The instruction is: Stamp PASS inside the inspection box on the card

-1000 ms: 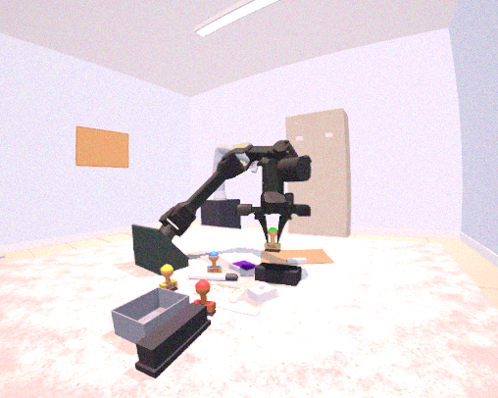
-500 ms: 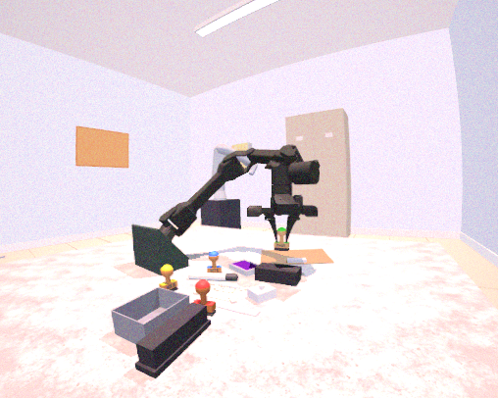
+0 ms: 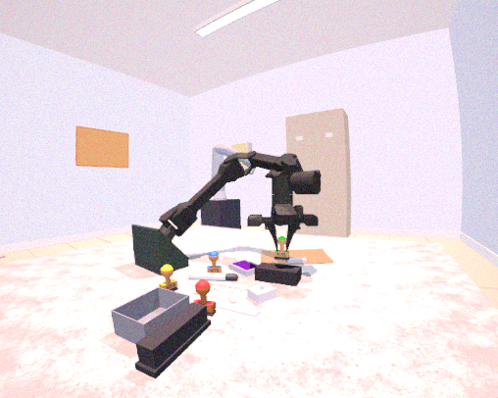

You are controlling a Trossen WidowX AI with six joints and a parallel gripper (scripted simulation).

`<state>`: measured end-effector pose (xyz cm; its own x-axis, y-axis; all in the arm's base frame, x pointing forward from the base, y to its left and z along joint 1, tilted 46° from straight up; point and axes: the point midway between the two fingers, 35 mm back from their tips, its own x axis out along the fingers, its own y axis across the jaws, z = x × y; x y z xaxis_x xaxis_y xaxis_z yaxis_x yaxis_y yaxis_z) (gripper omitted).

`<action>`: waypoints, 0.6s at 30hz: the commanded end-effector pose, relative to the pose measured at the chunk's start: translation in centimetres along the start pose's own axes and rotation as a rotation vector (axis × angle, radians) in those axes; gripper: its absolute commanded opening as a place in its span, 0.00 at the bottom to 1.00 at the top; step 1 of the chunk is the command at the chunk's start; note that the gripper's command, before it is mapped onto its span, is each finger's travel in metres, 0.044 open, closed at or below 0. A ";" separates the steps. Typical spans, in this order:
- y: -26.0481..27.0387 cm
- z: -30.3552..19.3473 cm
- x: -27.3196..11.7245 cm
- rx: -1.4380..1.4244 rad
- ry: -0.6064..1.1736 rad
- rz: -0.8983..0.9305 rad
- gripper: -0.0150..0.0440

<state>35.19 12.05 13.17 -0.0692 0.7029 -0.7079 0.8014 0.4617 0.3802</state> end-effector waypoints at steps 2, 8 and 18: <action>0.0 -0.1 0.9 0.005 0.005 0.002 0.25; 0.0 -0.1 1.9 0.005 0.006 0.002 0.25; -0.1 -0.3 3.5 0.004 0.008 0.003 0.25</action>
<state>34.89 14.19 11.19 -0.0689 0.7049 -0.7059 0.8014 0.4605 0.3817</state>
